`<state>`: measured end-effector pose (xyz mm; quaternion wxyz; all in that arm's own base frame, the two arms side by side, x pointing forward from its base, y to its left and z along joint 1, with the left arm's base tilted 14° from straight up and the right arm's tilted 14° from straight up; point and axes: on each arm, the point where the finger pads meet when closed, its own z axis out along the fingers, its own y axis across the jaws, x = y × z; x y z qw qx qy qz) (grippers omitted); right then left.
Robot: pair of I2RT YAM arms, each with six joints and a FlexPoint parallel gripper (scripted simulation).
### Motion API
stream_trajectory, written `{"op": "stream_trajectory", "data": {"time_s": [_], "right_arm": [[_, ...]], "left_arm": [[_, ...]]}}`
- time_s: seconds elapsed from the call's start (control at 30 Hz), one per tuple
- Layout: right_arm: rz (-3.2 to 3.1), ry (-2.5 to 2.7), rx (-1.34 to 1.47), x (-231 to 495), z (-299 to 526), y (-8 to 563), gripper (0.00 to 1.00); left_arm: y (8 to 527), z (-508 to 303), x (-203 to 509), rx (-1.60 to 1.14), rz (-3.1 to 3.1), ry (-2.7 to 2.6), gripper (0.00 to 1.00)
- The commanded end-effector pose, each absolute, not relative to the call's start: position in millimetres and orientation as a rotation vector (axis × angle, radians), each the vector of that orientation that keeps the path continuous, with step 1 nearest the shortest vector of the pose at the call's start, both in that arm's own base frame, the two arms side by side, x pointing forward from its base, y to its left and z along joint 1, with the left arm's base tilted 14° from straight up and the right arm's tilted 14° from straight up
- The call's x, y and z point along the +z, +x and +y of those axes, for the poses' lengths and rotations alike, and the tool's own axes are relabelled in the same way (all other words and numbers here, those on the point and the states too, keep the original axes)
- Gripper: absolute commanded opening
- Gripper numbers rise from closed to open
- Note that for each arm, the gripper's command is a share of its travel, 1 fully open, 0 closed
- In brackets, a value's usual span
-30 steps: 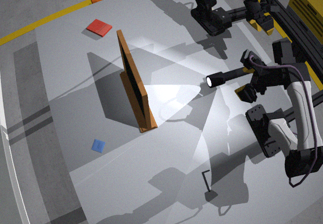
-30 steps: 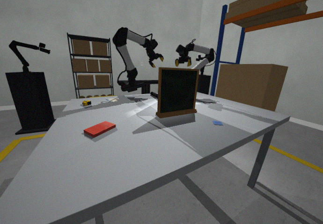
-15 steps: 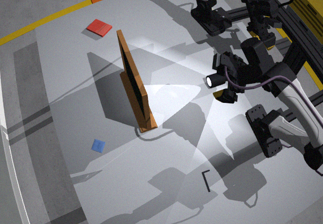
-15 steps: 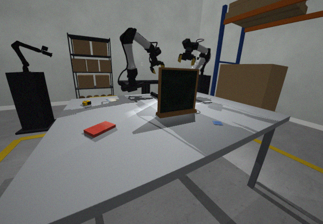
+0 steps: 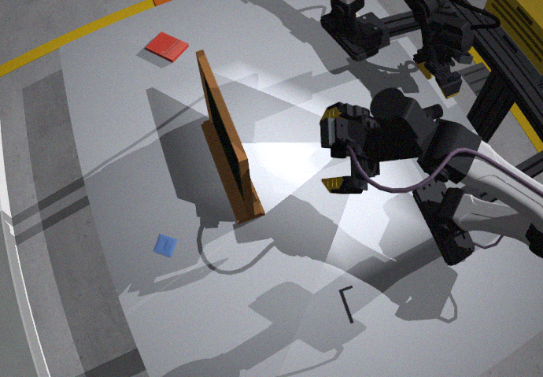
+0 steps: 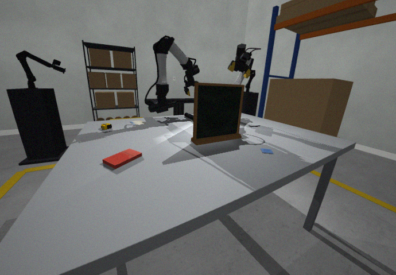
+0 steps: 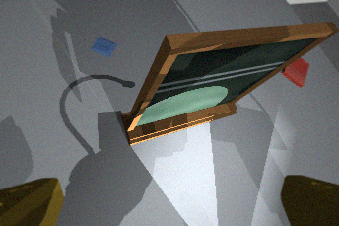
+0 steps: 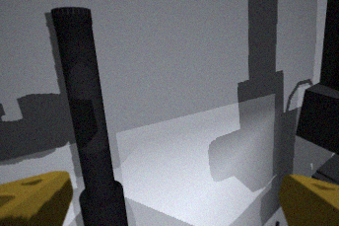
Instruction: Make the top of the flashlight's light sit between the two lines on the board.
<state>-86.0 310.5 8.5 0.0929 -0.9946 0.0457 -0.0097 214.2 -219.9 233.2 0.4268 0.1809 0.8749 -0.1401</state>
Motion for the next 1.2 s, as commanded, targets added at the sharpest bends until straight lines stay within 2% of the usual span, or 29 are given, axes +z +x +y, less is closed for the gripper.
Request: {"op": "stream_trajectory", "data": {"time_s": [0.0,0.53,0.63,1.17], "right_arm": [[0.105,-2.939,-0.007,10,320,-96,0.95],[0.133,-3.073,-0.093,-35,305,-83,0.95],[0.127,-3.084,-0.101,-37,301,-84,0.95],[0.118,-3.201,-0.175,-73,283,-78,0.95]], "left_arm": [[230,-231,255,-0.428,2.123,0.45,1.0],[312,-173,310,-0.368,1.931,0.233,1.0],[316,-167,304,-0.353,1.937,0.227,1.0],[363,-90,367,-0.216,1.718,0.104,1.0]]}}
